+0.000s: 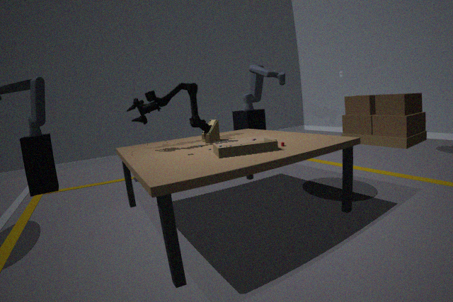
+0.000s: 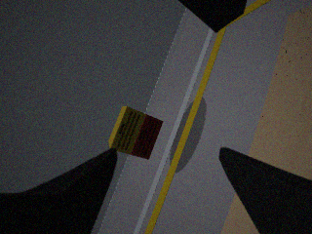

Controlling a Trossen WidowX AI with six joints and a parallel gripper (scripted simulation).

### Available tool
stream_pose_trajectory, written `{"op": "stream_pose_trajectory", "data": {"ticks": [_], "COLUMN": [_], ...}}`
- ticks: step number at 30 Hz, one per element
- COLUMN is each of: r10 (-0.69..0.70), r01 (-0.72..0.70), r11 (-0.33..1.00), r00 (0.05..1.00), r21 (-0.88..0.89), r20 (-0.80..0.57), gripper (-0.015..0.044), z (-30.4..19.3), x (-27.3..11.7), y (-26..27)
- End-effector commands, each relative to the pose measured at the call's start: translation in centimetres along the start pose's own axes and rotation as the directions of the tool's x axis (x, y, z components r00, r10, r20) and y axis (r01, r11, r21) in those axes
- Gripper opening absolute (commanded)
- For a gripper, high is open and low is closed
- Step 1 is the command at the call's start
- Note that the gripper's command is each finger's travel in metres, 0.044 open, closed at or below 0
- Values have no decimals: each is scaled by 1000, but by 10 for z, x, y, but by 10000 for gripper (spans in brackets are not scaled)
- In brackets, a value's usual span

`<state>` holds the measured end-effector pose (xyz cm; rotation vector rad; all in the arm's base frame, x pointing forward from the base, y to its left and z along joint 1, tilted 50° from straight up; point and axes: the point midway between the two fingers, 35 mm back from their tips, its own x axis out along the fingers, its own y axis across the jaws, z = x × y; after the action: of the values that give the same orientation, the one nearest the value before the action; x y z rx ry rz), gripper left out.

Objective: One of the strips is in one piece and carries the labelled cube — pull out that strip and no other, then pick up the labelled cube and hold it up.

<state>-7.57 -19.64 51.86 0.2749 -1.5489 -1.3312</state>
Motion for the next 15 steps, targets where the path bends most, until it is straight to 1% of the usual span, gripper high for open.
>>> {"op": "stream_pose_trajectory", "data": {"ticks": [1,3,8,11,15], "r10": [-4,-35,-133,-179,-226], "r01": [4,34,107,112,58], "r11": [1000,999,988,975,947], "r00": [1000,998,956,906,817], "r21": [-2,-17,-111,-191,-315], "r20": [-6,-58,-263,-383,-531], "gripper": [400,400,400,400,400], "z": [-2,-21,-97,-144,-204], "x": [0,2,-9,-26,-63], "y": [-1,-12,-44,-57,-71]}}
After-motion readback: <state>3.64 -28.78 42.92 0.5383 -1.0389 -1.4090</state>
